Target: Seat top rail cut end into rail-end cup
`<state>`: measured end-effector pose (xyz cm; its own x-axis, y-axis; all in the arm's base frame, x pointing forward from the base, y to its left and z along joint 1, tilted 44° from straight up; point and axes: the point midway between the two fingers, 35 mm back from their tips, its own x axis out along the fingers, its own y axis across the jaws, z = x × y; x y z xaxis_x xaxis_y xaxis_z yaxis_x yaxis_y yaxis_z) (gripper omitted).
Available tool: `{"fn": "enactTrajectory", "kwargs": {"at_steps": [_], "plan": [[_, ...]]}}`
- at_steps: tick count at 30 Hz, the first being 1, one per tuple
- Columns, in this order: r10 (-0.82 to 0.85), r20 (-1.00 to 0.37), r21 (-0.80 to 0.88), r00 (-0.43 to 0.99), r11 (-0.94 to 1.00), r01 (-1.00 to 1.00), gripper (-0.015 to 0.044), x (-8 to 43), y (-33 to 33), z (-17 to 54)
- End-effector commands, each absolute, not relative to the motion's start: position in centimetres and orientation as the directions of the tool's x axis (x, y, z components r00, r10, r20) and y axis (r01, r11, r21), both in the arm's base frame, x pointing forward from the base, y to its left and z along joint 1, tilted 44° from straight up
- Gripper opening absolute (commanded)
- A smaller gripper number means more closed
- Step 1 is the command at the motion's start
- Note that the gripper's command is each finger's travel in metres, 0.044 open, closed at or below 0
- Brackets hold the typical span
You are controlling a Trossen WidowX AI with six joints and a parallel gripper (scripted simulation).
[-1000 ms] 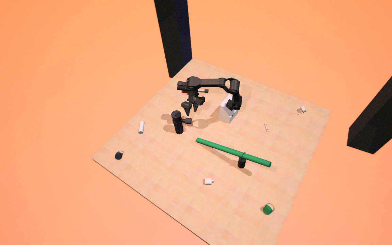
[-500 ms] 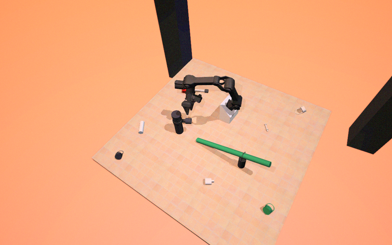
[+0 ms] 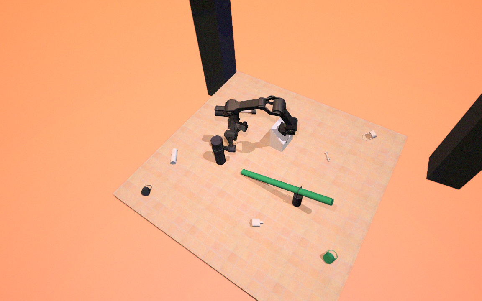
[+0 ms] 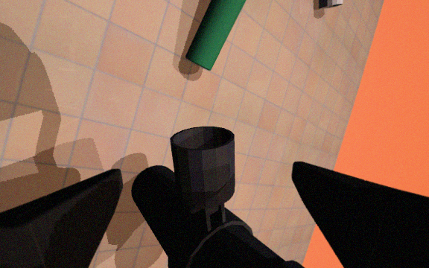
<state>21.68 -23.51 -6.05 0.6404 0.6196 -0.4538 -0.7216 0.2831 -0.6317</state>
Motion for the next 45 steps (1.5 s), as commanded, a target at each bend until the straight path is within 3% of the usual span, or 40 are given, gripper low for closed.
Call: {"fn": "enactTrajectory", "kwargs": {"at_steps": [1,37,45], "plan": [[0.623,-0.449,-0.629,0.640,0.288,-0.722,0.0440,22.1,-22.9,-6.4],[0.625,-0.462,-0.665,0.629,0.225,-0.712,0.0440,25.9,-19.1,-9.0],[0.625,-0.462,-0.666,0.629,0.224,-0.712,0.0230,25.9,-19.0,-9.0]]}}
